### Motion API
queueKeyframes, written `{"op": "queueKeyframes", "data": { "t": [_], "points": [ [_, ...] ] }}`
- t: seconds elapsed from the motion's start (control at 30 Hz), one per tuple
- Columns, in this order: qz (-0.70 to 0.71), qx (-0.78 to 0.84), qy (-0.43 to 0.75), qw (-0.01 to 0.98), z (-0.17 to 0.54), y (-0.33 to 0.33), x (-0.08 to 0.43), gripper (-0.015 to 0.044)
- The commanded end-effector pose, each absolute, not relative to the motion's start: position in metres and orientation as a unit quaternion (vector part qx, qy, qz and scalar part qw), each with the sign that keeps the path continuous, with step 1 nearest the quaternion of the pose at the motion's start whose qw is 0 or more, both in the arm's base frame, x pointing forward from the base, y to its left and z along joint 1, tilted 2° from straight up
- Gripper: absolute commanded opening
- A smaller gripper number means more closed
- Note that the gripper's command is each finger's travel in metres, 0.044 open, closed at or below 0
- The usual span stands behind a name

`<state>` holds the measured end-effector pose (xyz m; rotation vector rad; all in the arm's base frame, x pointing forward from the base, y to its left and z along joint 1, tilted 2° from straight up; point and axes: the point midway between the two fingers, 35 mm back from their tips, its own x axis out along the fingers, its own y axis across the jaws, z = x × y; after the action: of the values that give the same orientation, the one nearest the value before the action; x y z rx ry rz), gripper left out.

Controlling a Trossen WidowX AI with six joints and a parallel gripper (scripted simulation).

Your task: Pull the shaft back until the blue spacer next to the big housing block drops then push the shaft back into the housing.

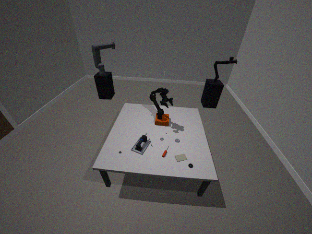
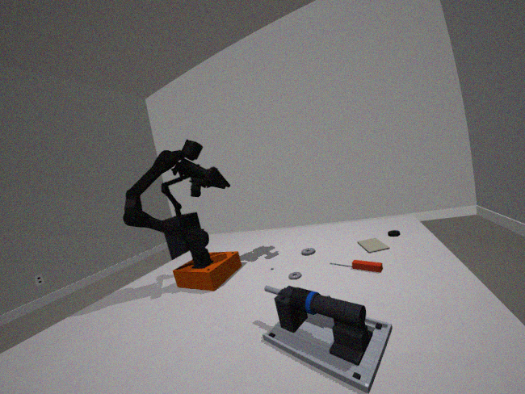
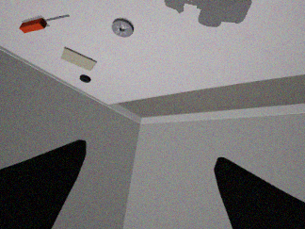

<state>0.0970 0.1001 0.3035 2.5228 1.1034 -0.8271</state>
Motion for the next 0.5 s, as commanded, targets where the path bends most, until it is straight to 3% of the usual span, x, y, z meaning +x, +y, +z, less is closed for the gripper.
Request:
{"op": "queueKeyframes", "data": {
  "t": [0.0, 0.3, 0.47],
  "points": [
    [-0.283, 0.870, 0.380, 0.139, 0.303, 0.101, 0.099, 0.0426],
    [-0.199, 0.805, 0.344, 0.440, 0.268, 0.102, 0.213, 0.0440],
    [-0.203, 0.763, 0.324, 0.521, 0.247, 0.079, 0.249, 0.0440]
  ]
}}
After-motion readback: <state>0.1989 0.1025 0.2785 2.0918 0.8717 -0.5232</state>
